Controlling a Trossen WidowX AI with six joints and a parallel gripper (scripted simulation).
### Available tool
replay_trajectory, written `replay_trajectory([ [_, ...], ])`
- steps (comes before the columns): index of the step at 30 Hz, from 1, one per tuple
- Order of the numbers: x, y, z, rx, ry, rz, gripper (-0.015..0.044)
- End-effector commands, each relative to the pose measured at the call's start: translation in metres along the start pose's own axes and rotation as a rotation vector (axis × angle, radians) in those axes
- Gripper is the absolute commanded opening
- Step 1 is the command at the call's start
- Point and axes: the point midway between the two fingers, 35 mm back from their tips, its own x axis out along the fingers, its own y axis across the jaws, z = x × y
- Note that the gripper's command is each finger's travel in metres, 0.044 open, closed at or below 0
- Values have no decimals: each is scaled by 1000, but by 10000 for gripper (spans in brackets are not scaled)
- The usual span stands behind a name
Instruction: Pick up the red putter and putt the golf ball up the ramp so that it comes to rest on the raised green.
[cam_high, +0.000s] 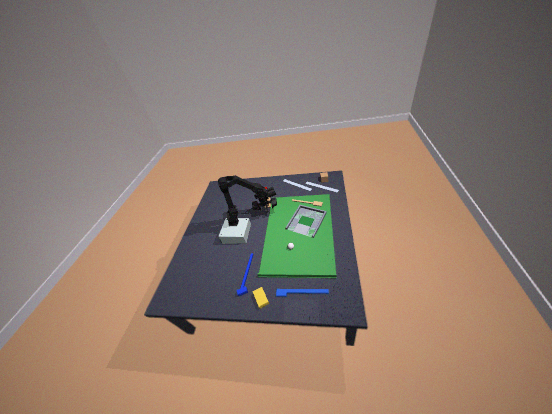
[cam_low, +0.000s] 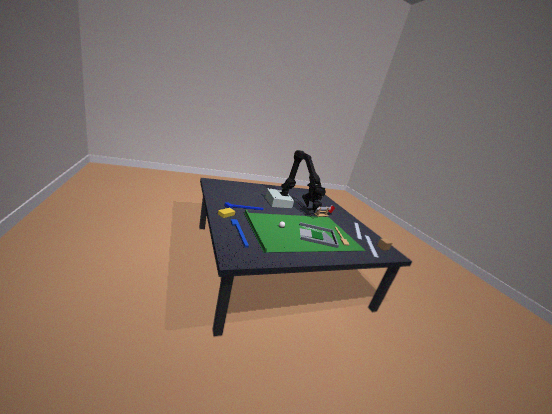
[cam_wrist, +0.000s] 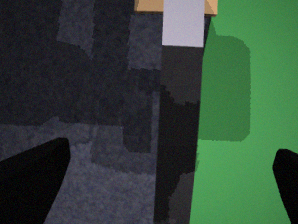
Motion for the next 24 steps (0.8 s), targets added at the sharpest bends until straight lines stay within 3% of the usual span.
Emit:
replay_trajectory([
  [1,5,0,-1,-3,-3,0,440],
  [19,27,0,-7,-3,-3,0,440],
  [24,24,0,-6,-3,-1,-2,309],
])
